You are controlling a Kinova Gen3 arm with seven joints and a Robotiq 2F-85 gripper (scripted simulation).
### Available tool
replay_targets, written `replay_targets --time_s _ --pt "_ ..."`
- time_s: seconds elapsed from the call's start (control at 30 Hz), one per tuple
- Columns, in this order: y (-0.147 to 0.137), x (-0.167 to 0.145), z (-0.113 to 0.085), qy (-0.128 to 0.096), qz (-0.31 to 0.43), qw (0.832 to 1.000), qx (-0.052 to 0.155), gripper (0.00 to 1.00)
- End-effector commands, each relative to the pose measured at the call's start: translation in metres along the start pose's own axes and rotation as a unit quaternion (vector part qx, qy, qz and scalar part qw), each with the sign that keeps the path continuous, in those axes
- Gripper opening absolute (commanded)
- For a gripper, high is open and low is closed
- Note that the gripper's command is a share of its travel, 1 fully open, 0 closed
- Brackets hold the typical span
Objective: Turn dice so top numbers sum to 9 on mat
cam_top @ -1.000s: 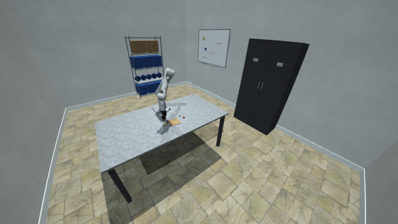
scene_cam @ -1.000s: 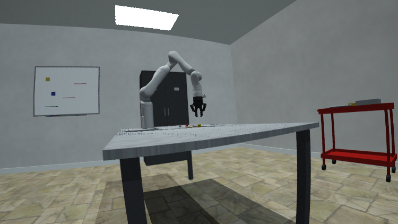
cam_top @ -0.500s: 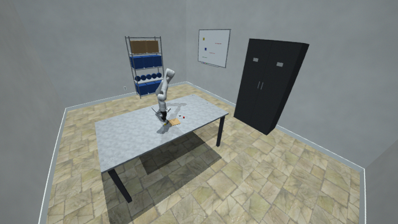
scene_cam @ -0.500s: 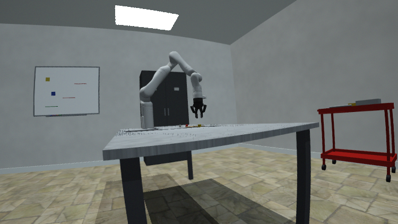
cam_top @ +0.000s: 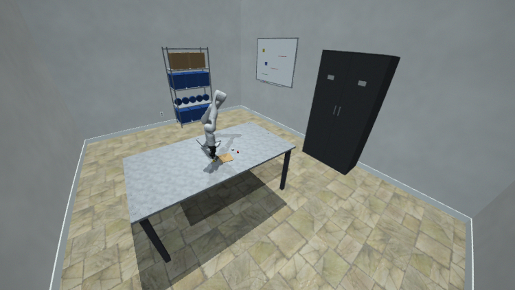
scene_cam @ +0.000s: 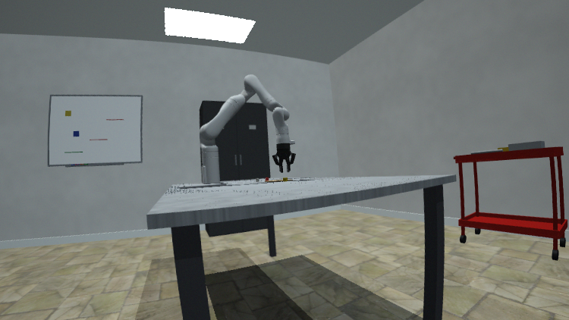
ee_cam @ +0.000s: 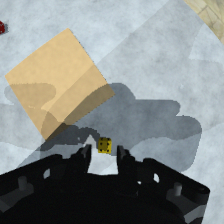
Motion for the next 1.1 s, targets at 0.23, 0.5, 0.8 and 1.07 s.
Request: replay_targets --time_s 0.23,0.5,0.8,1.07 --pt "0.001 -0.002 0.012 -0.003 0.002 1.000 0.001 0.35" --pt "0.001 -0.002 0.019 -0.003 0.002 1.000 0.001 0.35" --pt "0.001 -0.002 0.021 -0.003 0.002 1.000 0.001 0.35" --pt "0.001 -0.002 0.021 -0.003 0.002 1.000 0.001 0.35"
Point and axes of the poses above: the point where the finger pads meet when closed, its own z axis out along the fingers, its own y axis across the jaws, x = y × z, the point moved 9 cm from there along -z, back along the fingers, and after that the axes turned 15 degrees about z, right-handed, at the moved point
